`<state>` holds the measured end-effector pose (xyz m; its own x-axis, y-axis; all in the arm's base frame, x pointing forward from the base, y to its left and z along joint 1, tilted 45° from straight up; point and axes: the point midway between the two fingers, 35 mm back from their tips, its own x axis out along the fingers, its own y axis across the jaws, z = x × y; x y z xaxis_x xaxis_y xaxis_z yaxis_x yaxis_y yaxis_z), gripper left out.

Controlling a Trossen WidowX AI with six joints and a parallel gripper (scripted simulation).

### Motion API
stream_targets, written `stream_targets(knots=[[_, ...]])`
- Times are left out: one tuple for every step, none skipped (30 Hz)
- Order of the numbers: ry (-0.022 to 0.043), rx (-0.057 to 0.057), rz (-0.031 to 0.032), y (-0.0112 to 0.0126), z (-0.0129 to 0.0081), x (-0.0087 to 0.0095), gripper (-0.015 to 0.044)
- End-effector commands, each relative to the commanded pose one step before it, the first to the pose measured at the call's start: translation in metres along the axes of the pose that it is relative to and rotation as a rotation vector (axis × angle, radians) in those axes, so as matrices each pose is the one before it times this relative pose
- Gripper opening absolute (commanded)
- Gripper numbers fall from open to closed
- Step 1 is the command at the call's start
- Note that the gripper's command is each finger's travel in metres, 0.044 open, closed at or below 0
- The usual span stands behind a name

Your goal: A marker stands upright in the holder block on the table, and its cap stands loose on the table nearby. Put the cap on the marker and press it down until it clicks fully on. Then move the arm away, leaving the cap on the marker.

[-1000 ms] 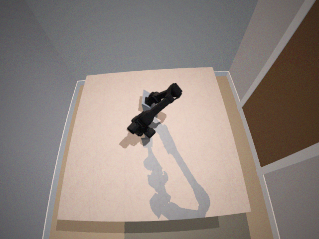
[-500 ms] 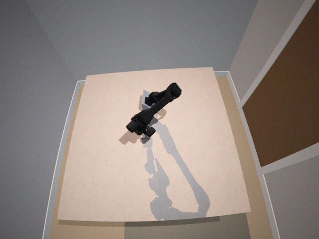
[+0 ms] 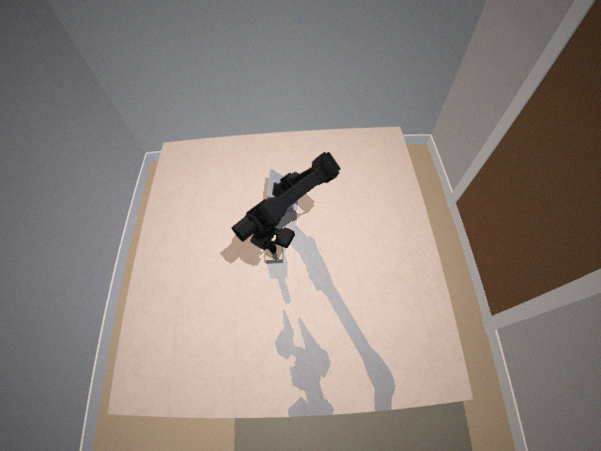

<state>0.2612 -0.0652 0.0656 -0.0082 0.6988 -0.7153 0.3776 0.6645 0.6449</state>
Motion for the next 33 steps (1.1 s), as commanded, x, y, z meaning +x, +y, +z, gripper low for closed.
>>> stream_targets(knots=[[-0.0011,-0.4399,-0.00081,0.00002,-0.00007,0.00343,0.0204],[-0.00007,-0.0501,0.00018,0.00001,-0.00002,0.00057,0.0177],[-0.00002,-0.0167,0.00006,0.0,-0.00001,0.00019,0.0151],[0.0,0.0,0.0,0.0,0.0,0.0,0.0125],[0.0,0.0,0.0,0.0,0.0,0.0,0.0099],[0.0,0.0,0.0,0.0,0.0,0.0,0.0072],[0.0,0.0,0.0,0.0,0.0,0.0,0.0046],[0.0,0.0,0.0,0.0,0.0,0.0,0.002],[0.0,0.0,0.0,0.0,0.0,0.0,0.0],[0.0,0.0,0.0,0.0,0.0,0.0,0.0],[0.0,0.0,0.0,0.0,0.0,0.0,0.0],[0.0,0.0,0.0,0.0,0.0,0.0,0.0],[0.0,0.0,0.0,0.0,0.0,0.0,0.0],[0.0,0.0,0.0,0.0,0.0,0.0,0.0],[0.0,0.0,0.0,0.0,0.0,0.0,0.0],[0.0,0.0,0.0,0.0,0.0,0.0,0.0],[0.0,0.0,0.0,0.0,0.0,0.0,0.0],[0.0,0.0,0.0,0.0,0.0,0.0,0.0],[0.0,0.0,0.0,0.0,0.0,0.0,0.0],[0.0,0.0,0.0,0.0,0.0,0.0,0.0],[0.0,0.0,0.0,0.0,0.0,0.00027,0.0],[-0.00001,0.0,0.00001,0.0,0.00001,0.00049,0.0],[-0.00001,0.0,0.00001,0.0,0.00001,0.00074,0.0],[-0.00001,0.0,0.00001,0.00001,0.00001,0.0009,0.0],[-0.00002,0.0,0.00002,0.00001,0.0,0.00112,0.0],[-0.00002,0.0,0.00003,0.0,0.00001,0.0012,0.0],[-0.00002,0.0,0.00004,0.00002,0.0,0.00137,0.0],[-0.00002,0.0,0.00004,0.00002,0.0,0.00136,0.0],[-0.00003,0.0,0.00005,0.0,0.0,0.0015,0.0],[-0.00002,0.0,0.00005,0.00004,-0.00002,0.00146,0.0],[-0.00003,0.0,0.00005,0.0,0.0,0.0014,0.0],[-0.00002,0.0,0.00005,0.00004,-0.00001,0.00135,0.0],[-0.00002,0.0,0.00004,0.0,0.0,0.00133,0.0]])
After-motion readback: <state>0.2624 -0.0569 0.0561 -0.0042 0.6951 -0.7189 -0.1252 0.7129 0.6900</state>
